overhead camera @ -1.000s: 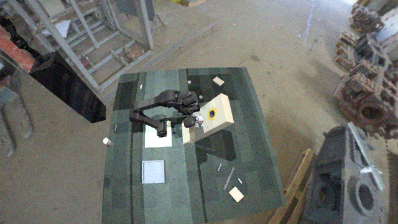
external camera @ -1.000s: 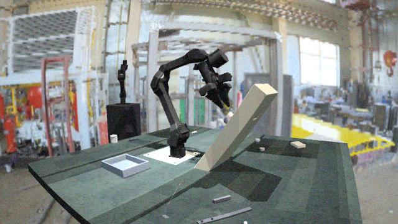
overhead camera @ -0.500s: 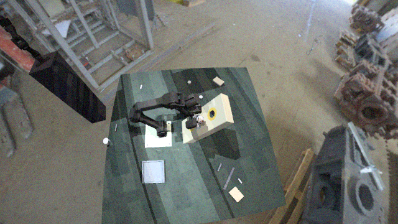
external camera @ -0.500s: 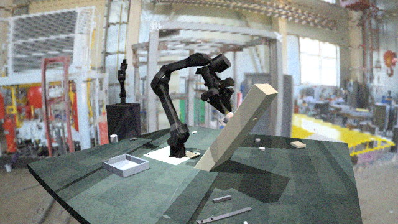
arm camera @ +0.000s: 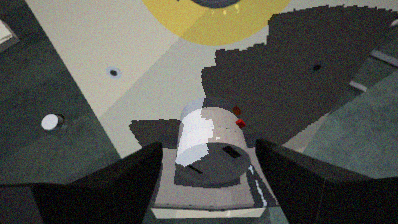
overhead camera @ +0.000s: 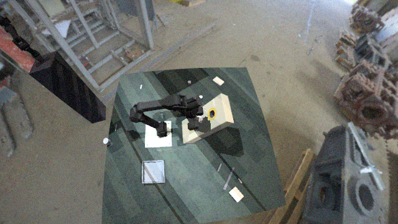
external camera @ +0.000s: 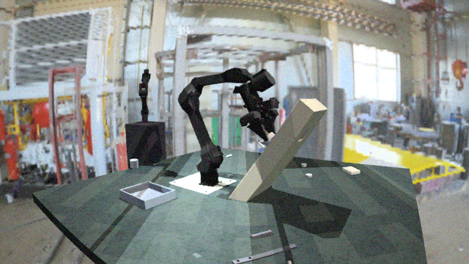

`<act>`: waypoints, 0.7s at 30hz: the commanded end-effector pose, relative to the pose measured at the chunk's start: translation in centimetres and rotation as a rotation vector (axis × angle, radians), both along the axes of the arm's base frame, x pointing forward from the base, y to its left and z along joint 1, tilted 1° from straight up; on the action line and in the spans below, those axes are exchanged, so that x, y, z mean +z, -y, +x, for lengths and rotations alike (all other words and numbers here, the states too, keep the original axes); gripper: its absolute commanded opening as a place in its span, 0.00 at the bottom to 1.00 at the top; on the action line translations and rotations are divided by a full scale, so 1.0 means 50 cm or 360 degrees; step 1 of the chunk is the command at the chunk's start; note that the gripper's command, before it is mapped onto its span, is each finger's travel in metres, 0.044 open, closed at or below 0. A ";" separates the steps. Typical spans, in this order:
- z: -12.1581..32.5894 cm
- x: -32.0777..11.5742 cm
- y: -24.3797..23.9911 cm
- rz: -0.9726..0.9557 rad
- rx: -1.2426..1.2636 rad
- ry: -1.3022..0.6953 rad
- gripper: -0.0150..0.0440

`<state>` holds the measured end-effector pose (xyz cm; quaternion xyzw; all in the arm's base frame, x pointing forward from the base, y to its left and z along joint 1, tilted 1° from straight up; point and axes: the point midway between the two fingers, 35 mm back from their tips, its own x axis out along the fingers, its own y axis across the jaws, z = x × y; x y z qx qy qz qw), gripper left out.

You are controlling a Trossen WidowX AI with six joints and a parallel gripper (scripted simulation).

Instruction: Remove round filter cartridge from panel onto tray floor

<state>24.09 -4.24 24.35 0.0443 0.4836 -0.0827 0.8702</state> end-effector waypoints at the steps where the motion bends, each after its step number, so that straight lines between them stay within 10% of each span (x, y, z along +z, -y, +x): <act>1: 0.004 -0.010 0.002 0.0001 -0.0009 -0.0004 0.77; 14: 0.002 -0.004 0.000 0.0000 0.0000 -0.0002 0.57; 21: 0.010 0.009 0.002 -0.0001 -0.0001 -0.0001 0.26</act>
